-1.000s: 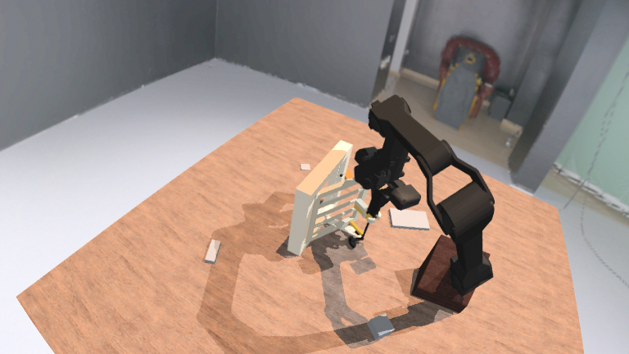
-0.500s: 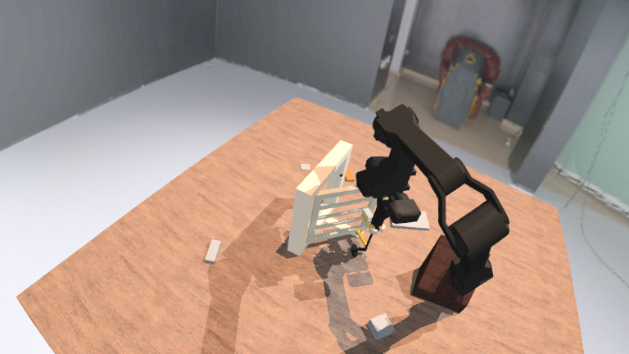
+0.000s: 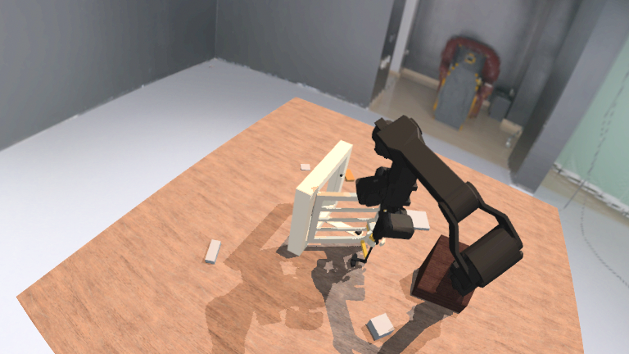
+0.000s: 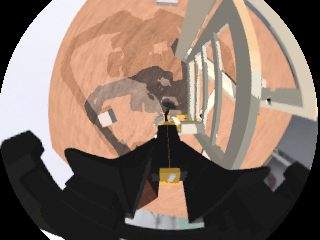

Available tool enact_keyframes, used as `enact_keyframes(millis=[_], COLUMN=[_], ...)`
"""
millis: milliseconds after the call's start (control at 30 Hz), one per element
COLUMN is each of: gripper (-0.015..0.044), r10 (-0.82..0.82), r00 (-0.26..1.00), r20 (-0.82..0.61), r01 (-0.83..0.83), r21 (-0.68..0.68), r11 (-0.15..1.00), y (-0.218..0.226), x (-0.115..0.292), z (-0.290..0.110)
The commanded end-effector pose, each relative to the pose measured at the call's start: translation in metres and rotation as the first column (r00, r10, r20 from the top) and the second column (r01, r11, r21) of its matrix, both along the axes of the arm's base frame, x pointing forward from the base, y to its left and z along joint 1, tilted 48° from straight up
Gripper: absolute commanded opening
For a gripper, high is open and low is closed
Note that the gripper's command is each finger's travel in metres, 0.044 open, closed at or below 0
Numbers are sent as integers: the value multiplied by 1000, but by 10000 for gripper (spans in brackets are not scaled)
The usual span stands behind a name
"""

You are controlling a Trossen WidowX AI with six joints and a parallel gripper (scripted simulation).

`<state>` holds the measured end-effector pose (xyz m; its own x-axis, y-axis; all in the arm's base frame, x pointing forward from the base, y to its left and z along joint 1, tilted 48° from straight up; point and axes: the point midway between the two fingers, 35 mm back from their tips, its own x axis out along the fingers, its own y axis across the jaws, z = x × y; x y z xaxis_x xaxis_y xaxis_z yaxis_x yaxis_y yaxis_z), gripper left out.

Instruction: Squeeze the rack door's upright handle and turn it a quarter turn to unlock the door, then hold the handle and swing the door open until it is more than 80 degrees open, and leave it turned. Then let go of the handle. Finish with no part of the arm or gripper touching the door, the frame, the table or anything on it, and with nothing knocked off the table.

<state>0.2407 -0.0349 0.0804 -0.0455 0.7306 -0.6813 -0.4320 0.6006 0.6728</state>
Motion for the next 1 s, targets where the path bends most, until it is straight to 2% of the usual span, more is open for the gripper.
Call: enact_keyframes(millis=[0,967], gripper=[21,21], r10=[-59,-338], r00=[997,872], r20=[-57,-353], r01=[59,332], r21=[-2,-79], r11=[998,940], y=[7,51], x=[-2,-1], z=[8,56])
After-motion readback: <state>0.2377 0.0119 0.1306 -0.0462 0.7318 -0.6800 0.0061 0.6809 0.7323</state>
